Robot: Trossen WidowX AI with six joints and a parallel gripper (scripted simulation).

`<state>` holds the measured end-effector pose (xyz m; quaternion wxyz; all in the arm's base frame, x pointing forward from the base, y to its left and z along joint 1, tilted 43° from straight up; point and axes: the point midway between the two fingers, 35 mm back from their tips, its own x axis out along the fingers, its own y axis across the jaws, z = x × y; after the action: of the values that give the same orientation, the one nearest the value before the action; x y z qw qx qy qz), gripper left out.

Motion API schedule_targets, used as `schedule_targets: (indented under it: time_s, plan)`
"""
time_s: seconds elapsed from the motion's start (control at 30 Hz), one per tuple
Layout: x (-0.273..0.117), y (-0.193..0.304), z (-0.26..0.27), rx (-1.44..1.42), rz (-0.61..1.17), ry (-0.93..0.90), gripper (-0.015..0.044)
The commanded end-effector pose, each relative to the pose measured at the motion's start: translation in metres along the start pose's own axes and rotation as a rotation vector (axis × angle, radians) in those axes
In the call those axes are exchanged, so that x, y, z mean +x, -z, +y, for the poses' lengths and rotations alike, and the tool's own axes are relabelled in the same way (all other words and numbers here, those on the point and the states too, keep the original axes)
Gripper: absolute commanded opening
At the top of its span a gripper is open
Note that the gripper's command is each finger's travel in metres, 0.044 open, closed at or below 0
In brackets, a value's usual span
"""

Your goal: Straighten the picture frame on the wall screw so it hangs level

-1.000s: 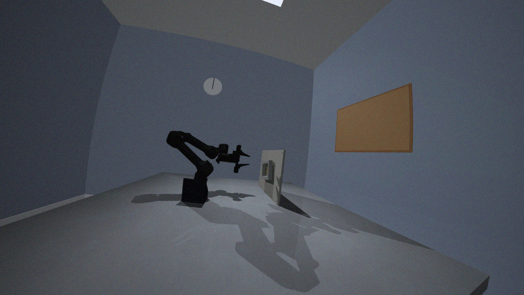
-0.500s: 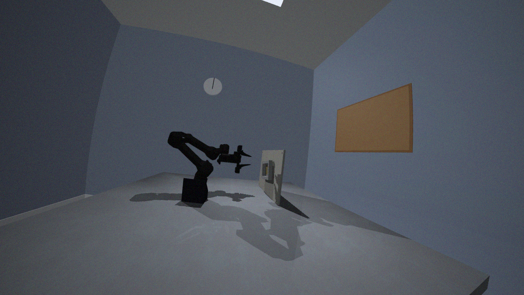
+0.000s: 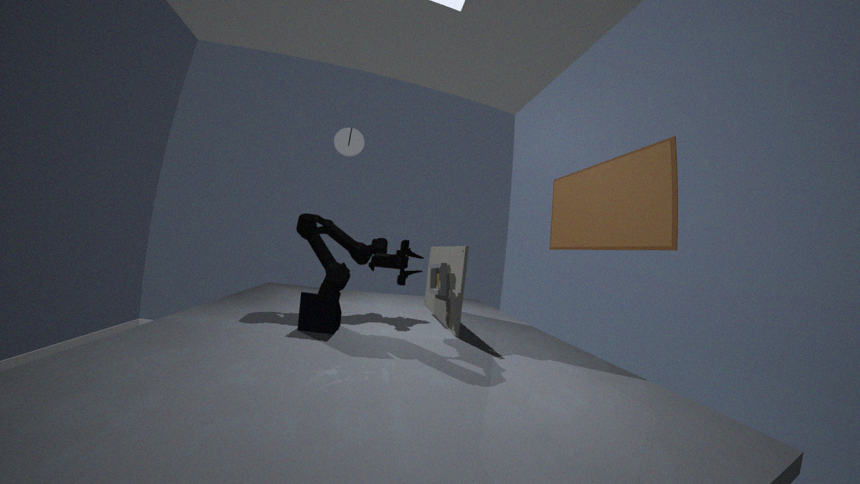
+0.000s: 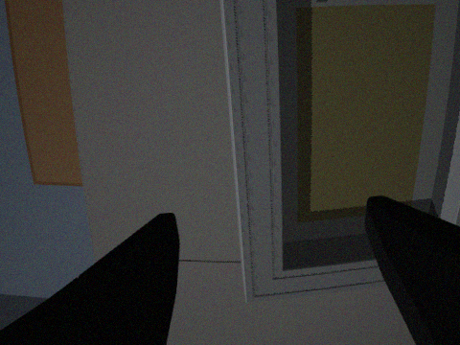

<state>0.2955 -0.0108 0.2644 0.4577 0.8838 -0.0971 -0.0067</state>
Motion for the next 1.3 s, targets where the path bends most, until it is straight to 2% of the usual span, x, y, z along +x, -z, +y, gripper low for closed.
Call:
schedule_targets:
  time_s: [0.0,0.7,1.27]
  plan:
    - [0.026,-0.002,0.0,0.005,0.003,-0.004,0.026]
    - [0.033,-0.004,0.0,0.004,0.004,-0.004,0.026]
    - [0.059,-0.003,0.0,0.004,0.004,-0.005,0.026]
